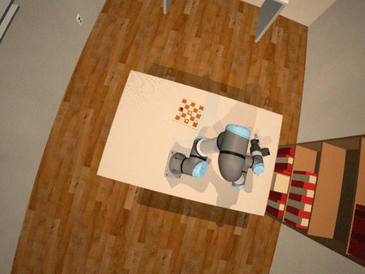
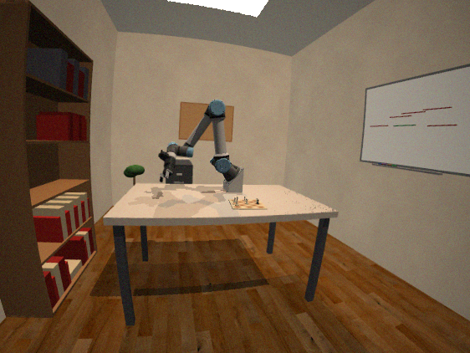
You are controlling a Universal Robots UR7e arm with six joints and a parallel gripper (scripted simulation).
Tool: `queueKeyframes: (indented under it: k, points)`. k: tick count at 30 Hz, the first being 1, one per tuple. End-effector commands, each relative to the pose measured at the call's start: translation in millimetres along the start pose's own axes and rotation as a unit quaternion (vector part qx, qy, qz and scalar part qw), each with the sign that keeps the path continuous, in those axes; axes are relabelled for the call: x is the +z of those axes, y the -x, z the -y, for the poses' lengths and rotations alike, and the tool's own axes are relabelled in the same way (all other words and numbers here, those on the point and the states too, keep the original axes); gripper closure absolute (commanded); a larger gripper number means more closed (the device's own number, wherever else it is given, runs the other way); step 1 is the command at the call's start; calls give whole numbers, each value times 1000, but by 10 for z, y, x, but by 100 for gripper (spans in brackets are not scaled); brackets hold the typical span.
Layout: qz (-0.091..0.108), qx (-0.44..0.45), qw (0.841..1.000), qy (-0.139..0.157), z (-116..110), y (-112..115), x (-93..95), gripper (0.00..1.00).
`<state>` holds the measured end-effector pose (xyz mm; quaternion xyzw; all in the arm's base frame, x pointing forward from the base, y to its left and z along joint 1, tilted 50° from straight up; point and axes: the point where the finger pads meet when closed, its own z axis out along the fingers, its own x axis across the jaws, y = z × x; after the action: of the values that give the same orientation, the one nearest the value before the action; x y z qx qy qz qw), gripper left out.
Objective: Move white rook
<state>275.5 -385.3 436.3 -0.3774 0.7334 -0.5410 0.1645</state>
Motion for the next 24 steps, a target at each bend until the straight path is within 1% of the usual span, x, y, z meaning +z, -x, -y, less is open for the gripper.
queueKeyframes:
  k: [1, 2, 4, 6, 10, 13, 19, 21, 24]
  points:
    - [36, -35, 999, 10, -122, 117, 36, 0]
    - [45, -43, 998, 11, -152, 144, 43, 0]
    - [45, -43, 998, 11, -152, 144, 43, 0]
    - [60, -59, 996, 19, -218, 186, 60, 0]
    - [93, -91, 991, 29, -341, 285, 78, 0]
    - [121, -119, 985, 39, -453, 371, 115, 0]
    - [183, -179, 965, 60, -696, 565, 173, 0]
    - [183, -179, 965, 60, -696, 565, 173, 0]
    - [221, -216, 948, 73, -846, 683, 208, 0]
